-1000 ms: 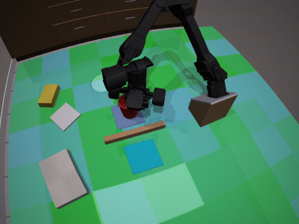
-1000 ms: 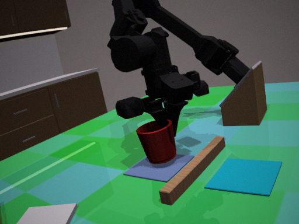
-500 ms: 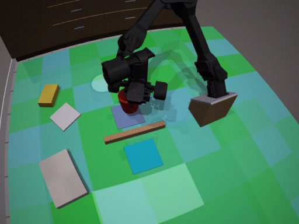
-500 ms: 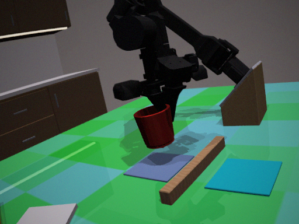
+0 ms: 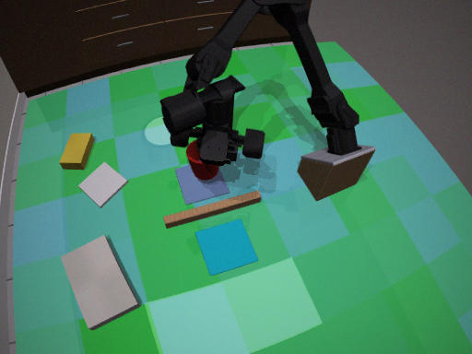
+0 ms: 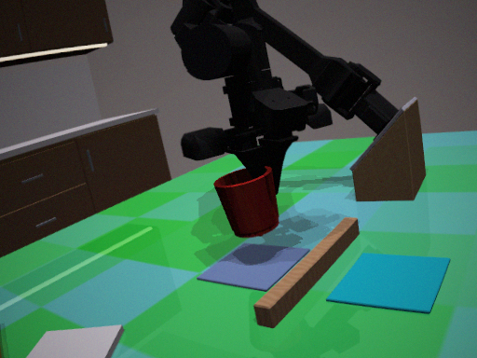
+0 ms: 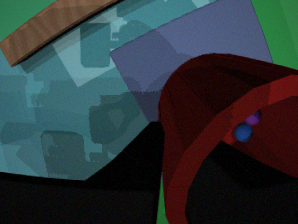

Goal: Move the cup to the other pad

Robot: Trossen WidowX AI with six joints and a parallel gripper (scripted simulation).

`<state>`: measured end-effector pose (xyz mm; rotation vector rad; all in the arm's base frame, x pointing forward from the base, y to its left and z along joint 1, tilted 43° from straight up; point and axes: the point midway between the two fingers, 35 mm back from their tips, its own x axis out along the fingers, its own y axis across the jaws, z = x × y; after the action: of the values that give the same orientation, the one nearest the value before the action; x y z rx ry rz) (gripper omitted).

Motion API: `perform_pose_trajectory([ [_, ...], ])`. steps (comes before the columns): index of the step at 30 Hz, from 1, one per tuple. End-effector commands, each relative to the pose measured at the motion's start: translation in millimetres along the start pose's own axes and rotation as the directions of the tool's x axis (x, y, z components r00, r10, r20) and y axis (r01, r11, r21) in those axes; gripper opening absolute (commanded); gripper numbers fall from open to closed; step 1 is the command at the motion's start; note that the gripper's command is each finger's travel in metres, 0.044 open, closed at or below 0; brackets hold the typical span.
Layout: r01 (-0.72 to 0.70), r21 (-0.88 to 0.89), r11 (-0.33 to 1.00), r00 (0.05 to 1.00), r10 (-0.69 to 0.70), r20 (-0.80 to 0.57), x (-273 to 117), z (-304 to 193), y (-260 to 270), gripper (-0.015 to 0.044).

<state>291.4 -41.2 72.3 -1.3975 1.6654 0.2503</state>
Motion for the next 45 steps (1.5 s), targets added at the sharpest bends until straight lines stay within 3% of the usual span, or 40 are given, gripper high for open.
perform_pose_trajectory([
  [1,-0.001,0.003,1.000,1.000,0.001,0.002,0.1,5.0,2.3,0.0000],
  [45,-0.005,0.010,1.000,1.000,0.005,0.009,-3.9,103.3,54.8,0.0000],
])
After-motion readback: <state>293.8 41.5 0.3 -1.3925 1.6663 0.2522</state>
